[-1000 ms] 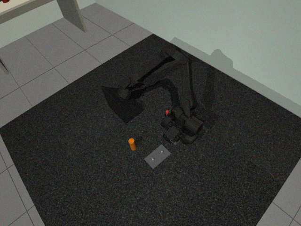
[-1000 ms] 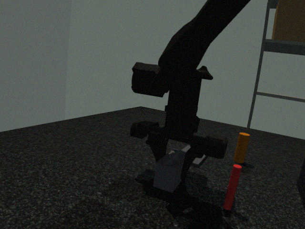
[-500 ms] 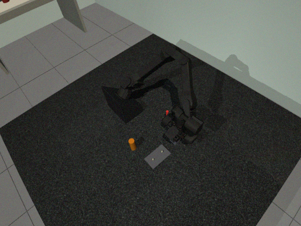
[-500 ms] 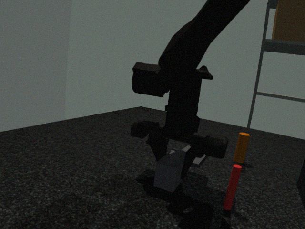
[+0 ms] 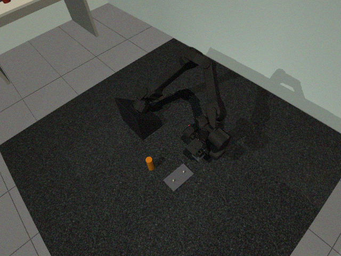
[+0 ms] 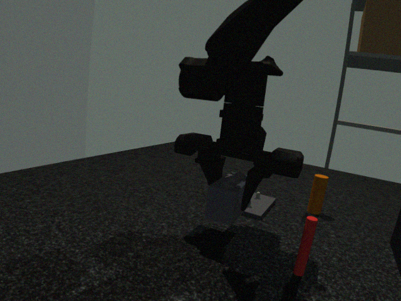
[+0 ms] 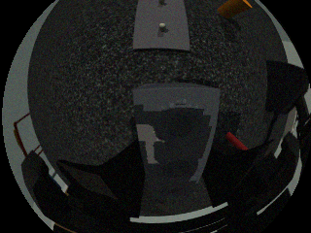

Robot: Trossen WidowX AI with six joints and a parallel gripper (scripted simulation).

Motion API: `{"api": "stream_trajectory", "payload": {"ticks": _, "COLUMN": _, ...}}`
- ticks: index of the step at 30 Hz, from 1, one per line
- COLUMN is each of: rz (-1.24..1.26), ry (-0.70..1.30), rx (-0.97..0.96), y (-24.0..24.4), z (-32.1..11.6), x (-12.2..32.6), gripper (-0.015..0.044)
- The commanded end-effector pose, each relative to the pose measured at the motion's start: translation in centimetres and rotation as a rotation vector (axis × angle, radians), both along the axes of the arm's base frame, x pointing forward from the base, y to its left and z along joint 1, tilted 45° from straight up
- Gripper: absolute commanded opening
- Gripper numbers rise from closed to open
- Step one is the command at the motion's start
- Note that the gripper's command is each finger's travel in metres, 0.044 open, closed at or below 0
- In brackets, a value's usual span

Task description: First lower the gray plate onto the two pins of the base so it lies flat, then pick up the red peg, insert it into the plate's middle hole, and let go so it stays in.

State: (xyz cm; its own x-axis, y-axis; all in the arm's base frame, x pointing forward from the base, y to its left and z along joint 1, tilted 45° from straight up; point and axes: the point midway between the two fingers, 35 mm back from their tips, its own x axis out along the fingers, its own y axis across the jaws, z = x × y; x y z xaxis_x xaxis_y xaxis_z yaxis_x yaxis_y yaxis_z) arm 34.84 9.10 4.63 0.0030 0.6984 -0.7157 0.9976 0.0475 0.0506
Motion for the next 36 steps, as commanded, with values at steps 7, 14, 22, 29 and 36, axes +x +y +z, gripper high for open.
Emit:
{"api": "stream_trajectory", "payload": {"ticks": 7, "rz": 0.002, "ry": -0.013, "rx": -0.006, "y": -2.3, "z": 2.2, "x": 0.3, "gripper": 0.0000}}
{"api": "stream_trajectory", "payload": {"ticks": 14, "rz": 0.003, "ry": -0.012, "rx": -0.005, "y": -3.9, "z": 3.8, "x": 0.1, "gripper": 0.0000}}
{"api": "stream_trajectory", "payload": {"ticks": 22, "rz": 0.003, "ry": -0.011, "rx": -0.002, "y": -5.6, "z": 5.6, "x": -0.3, "gripper": 0.0000}}
{"api": "stream_trajectory", "payload": {"ticks": 29, "rz": 0.003, "ry": -0.011, "rx": 0.001, "y": -6.6, "z": 6.7, "x": -0.6, "gripper": 0.0000}}
{"api": "stream_trajectory", "payload": {"ticks": 36, "rz": -0.002, "ry": -0.006, "rx": -0.001, "y": -7.3, "z": 4.8, "x": 0.0, "gripper": 0.0000}}
